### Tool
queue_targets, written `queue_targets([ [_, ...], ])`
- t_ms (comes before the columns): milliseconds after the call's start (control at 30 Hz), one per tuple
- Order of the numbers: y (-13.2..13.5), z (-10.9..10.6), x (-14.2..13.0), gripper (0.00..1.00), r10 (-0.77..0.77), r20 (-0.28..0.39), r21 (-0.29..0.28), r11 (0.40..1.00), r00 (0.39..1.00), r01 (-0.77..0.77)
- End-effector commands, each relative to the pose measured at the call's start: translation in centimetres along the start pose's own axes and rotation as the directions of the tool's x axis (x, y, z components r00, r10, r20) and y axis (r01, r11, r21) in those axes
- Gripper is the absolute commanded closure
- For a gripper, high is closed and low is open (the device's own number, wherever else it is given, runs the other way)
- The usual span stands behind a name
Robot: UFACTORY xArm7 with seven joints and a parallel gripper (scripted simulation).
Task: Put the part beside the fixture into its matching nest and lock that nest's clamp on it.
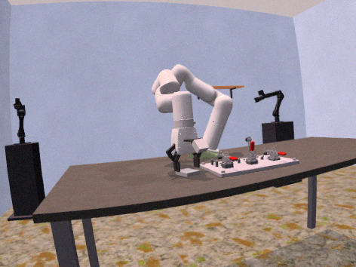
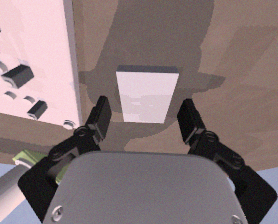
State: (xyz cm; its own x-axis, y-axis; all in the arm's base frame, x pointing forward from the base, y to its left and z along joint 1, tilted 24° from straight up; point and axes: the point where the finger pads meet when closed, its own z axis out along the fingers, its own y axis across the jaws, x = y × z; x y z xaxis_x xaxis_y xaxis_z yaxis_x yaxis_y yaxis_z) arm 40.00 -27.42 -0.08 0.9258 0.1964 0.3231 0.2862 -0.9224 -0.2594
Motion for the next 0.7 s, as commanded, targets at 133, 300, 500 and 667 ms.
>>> queue_targets([
  [133, 0.15, 0.57, 0.10, 0.00, 0.000, -0.002, -0.004, 1.000, 1.000, 0.000],
  [300, 0.15, 0.63, 0.10, 0.00, 0.000, -0.002, -0.004, 1.000, 1.000, 0.000],
  [500, 0.15, 0.63, 0.10, 0.00, 0.000, -0.002, -0.004, 1.000, 1.000, 0.000],
  [667, 0.15, 0.63, 0.10, 0.00, 0.000, -0.002, -0.004, 1.000, 1.000, 0.000],
])
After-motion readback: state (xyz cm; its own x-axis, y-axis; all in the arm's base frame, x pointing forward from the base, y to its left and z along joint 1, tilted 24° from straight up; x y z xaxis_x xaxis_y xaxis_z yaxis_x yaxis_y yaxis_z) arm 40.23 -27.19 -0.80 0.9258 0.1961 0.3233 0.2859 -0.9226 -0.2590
